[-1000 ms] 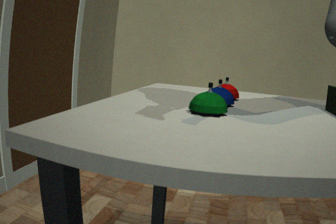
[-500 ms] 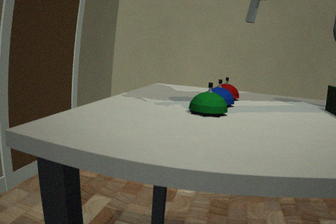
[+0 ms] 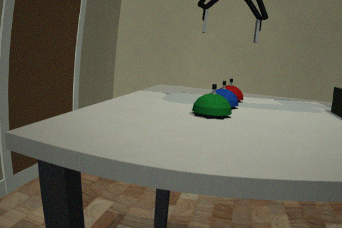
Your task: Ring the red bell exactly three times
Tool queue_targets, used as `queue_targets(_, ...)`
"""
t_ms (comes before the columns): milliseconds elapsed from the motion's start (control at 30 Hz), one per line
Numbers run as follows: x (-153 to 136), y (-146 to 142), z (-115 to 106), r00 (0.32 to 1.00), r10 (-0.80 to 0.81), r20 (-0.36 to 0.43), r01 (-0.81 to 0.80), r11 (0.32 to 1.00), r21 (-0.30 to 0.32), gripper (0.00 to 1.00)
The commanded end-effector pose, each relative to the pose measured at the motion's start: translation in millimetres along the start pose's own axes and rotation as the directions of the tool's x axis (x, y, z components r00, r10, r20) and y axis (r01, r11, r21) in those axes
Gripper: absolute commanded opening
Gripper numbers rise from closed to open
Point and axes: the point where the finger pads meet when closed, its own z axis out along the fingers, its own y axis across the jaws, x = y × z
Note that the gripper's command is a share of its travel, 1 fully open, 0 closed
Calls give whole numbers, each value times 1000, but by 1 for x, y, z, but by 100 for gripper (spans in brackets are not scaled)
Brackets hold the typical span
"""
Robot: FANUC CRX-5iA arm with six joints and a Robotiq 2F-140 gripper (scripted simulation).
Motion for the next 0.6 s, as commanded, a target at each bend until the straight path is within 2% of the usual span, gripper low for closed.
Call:
queue_targets(0,64,18,22,976,220,5,-219,973,-69,100)
queue_targets(267,72,22,24,968,251,4,-250,965,-77,100)
queue_targets(300,72,22,24,968,251,4,-250,965,-77,0)
queue_targets(567,72,22,24,968,251,4,-250,965,-77,0)
